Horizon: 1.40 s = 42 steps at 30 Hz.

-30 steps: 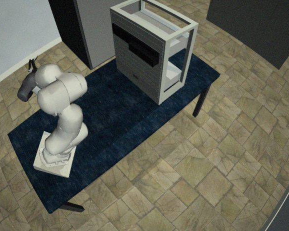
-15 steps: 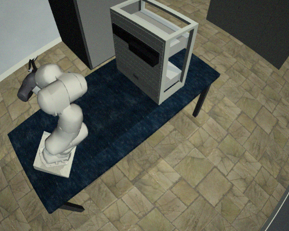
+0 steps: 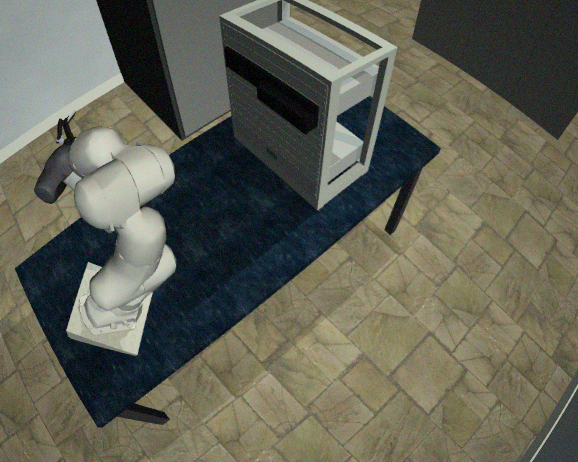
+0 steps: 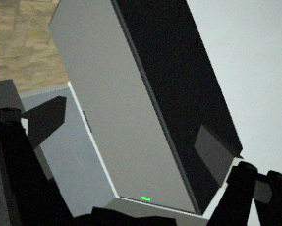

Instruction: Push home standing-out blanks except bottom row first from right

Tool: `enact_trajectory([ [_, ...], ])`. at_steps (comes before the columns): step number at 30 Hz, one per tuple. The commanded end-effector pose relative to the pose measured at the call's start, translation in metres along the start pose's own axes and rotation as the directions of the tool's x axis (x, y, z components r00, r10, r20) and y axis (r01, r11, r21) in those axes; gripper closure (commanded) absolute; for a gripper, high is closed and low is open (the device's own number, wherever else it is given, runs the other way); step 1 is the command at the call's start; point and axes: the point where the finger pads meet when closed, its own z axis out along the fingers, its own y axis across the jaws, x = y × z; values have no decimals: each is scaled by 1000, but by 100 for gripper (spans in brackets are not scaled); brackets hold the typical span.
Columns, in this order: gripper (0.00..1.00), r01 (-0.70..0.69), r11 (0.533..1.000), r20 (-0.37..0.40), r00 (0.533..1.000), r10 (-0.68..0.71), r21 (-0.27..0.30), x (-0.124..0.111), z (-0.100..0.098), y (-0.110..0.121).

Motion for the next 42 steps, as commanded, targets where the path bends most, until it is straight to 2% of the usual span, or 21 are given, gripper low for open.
enact_trajectory([
  [1,0,0,1000,0,1000,0,0,0,0,0],
  [29,0,-17,1000,1,1000,17,0,-2,0,-1],
  [42,0,-101,995,5,995,101,0,-11,1,-4],
])
